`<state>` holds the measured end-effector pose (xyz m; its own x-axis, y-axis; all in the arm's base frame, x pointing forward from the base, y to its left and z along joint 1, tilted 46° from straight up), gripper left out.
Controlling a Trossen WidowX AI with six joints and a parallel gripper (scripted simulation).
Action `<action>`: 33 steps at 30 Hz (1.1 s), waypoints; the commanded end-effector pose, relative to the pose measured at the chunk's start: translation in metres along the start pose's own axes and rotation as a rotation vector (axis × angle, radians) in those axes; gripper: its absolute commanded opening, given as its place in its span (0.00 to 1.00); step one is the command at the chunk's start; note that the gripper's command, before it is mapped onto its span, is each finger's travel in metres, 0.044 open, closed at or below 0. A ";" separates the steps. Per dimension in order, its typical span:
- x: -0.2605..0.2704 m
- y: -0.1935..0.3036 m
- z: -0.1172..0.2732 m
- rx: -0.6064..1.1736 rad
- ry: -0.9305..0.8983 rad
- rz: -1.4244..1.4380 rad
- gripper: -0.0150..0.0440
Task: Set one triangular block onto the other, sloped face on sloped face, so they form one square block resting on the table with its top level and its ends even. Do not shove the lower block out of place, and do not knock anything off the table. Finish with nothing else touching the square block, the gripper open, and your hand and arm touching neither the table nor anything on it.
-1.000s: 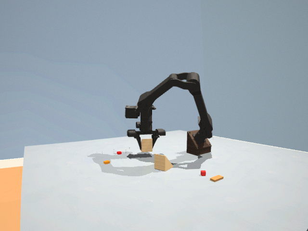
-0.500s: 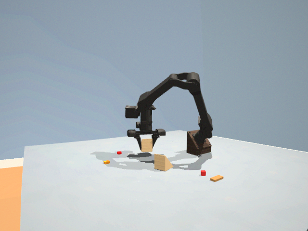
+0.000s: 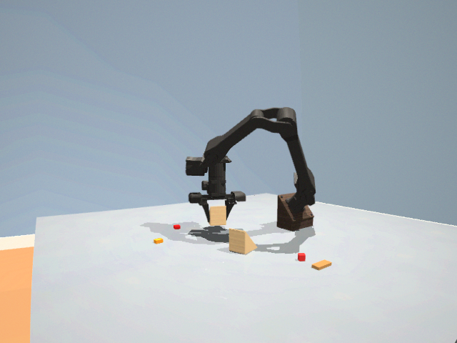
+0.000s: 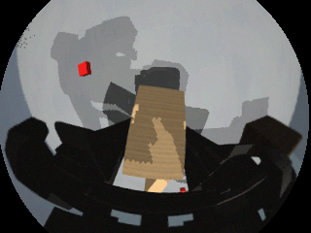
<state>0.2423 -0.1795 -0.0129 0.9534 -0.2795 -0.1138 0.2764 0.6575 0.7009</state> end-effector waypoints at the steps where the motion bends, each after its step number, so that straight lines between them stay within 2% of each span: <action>1: 0.000 0.000 0.000 -0.004 0.004 -0.004 0.25; 22: 0.000 0.000 0.000 0.000 0.000 0.000 0.25; 33: 0.000 0.000 -0.017 0.000 0.001 0.002 0.25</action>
<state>0.2460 -0.1720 -0.0214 0.9560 -0.2737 -0.1060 0.2678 0.6656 0.6966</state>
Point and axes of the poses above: the point midway between the two fingers, 35 mm back from their tips, its own z axis back along the fingers, its own x axis across the jaws, y = z × x, the point moved 10 cm from there along z, back along the fingers, and after that the axes turned 9 degrees about z, right-handed, at the moved point
